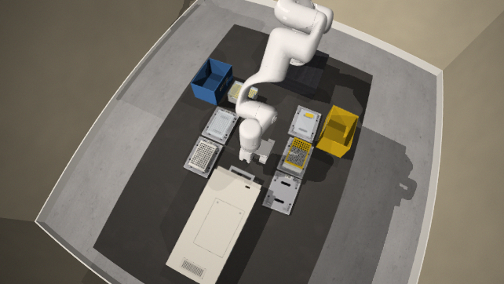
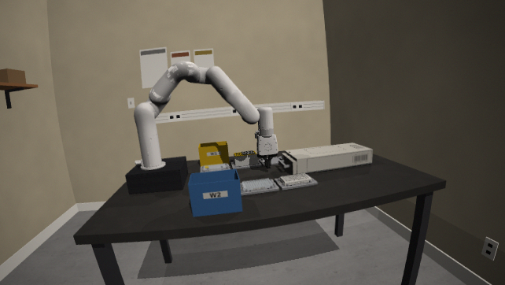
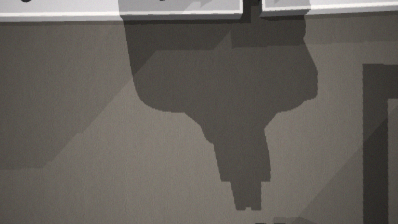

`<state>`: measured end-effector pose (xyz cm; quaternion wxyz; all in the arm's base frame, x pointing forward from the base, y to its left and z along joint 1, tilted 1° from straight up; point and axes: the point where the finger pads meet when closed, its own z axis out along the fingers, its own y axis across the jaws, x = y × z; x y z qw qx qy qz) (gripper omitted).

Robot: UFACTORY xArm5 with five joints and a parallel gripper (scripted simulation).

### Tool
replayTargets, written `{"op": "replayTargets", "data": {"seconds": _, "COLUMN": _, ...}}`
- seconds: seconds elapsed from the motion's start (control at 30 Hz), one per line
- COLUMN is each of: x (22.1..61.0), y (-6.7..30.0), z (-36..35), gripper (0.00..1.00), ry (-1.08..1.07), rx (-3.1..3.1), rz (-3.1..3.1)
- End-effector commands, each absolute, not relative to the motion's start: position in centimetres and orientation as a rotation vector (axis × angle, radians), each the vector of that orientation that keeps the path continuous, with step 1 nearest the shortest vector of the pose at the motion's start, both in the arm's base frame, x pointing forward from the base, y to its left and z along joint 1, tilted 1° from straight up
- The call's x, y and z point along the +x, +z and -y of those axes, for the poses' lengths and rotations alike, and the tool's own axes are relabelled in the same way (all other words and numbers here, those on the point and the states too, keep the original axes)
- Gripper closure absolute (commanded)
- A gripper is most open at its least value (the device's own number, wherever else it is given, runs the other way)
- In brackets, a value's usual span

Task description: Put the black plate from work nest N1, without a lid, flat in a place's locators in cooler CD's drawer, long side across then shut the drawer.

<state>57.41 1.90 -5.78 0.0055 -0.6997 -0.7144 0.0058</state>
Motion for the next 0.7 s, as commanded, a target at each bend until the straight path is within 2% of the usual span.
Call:
{"op": "replayTargets", "data": {"seconds": 0.0, "x": 57.6, "y": -5.1, "z": -1.9, "gripper": 1.00, "ry": 0.012, "rx": -2.193, "rz": 2.239}}
{"op": "replayTargets", "data": {"seconds": 0.67, "x": 57.7, "y": -2.1, "z": -1.9, "gripper": 1.00, "ry": 0.012, "rx": -2.193, "rz": 2.239}}
